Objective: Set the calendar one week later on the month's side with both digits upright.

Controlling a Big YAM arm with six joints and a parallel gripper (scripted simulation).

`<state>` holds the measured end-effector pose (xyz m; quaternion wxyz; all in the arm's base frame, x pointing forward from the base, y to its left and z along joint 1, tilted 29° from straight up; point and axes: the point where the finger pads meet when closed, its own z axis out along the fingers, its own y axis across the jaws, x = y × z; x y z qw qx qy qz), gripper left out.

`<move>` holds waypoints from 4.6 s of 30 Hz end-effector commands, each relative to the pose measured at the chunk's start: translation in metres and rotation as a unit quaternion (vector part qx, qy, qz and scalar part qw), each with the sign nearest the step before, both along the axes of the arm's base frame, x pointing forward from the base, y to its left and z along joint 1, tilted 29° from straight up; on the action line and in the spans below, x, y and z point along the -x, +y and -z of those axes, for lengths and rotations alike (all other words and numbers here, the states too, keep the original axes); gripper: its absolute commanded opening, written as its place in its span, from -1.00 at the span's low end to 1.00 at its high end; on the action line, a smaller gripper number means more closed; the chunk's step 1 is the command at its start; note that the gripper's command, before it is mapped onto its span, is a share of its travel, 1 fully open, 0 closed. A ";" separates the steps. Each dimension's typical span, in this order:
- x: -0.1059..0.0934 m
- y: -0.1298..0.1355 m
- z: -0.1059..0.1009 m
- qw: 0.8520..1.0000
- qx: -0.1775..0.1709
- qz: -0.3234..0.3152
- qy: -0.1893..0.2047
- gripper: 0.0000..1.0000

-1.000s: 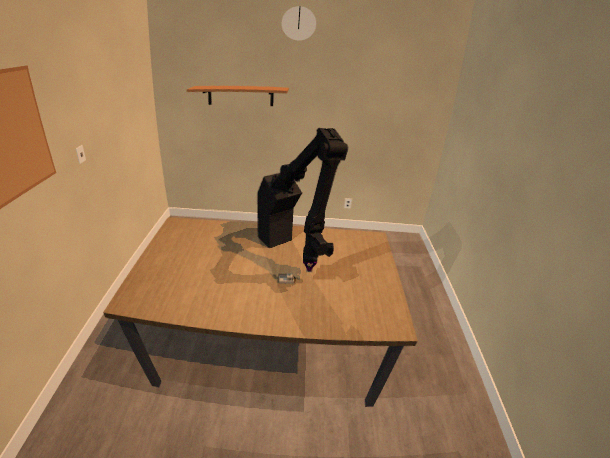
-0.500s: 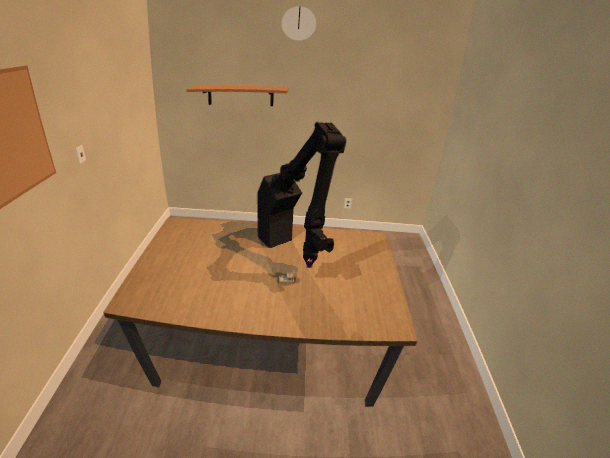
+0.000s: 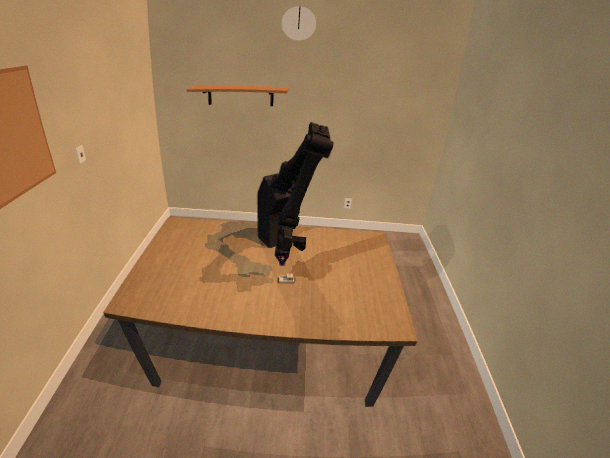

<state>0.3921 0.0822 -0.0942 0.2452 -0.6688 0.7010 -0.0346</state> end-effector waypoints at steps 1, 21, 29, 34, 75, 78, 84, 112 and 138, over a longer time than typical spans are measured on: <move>-0.004 0.016 -0.009 0.998 0.006 -0.052 -0.027 -0.49; -0.006 0.017 0.007 0.999 0.005 -0.041 -0.015 -0.49; -0.014 0.024 0.028 0.999 0.005 -0.041 -0.015 -0.49; -0.019 0.022 0.037 0.999 0.005 -0.035 -0.014 -0.49; -0.033 0.033 0.048 0.999 0.004 -0.041 -0.024 -0.49; -0.033 0.033 0.048 0.999 0.004 -0.041 -0.024 -0.49; -0.033 0.033 0.048 0.999 0.004 -0.041 -0.024 -0.49; -0.036 0.028 0.046 0.999 0.007 -0.043 -0.024 -0.49; -0.036 0.025 0.047 0.999 0.007 -0.041 -0.025 -0.49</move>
